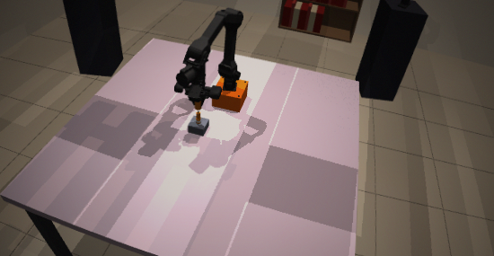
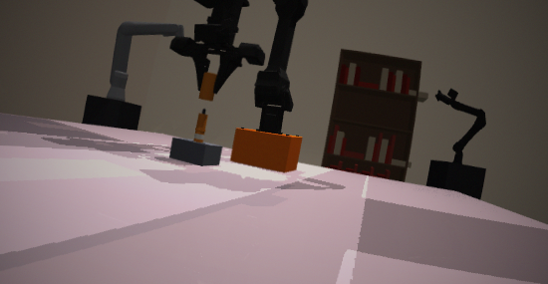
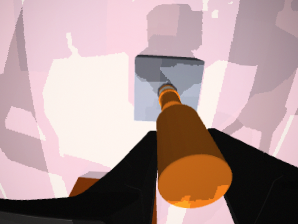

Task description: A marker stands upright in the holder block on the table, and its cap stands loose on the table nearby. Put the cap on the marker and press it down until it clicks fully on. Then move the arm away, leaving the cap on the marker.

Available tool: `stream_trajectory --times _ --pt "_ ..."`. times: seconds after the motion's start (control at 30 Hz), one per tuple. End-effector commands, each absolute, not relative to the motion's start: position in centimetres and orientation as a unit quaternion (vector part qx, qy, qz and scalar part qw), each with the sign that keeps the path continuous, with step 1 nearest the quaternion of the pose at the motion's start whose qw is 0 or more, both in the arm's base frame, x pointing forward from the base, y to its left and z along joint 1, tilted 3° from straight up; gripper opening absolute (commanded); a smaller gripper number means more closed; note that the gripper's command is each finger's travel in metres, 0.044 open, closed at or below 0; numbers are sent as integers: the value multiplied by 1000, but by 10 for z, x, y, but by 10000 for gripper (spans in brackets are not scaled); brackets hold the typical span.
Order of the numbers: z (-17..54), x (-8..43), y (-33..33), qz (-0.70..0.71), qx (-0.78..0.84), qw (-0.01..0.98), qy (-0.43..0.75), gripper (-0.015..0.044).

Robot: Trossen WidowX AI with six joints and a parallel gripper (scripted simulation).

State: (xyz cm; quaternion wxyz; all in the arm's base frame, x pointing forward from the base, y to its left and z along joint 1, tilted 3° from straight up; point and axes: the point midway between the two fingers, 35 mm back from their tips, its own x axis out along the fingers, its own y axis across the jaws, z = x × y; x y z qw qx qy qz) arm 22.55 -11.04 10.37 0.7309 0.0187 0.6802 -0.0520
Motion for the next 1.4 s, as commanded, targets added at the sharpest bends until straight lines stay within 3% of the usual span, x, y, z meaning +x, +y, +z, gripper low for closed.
stream_trajectory --times 0.0,1.37 --pt "100 223 -111 -48 19 730 681 0" --pt "43 226 -113 -48 19 730 681 0"
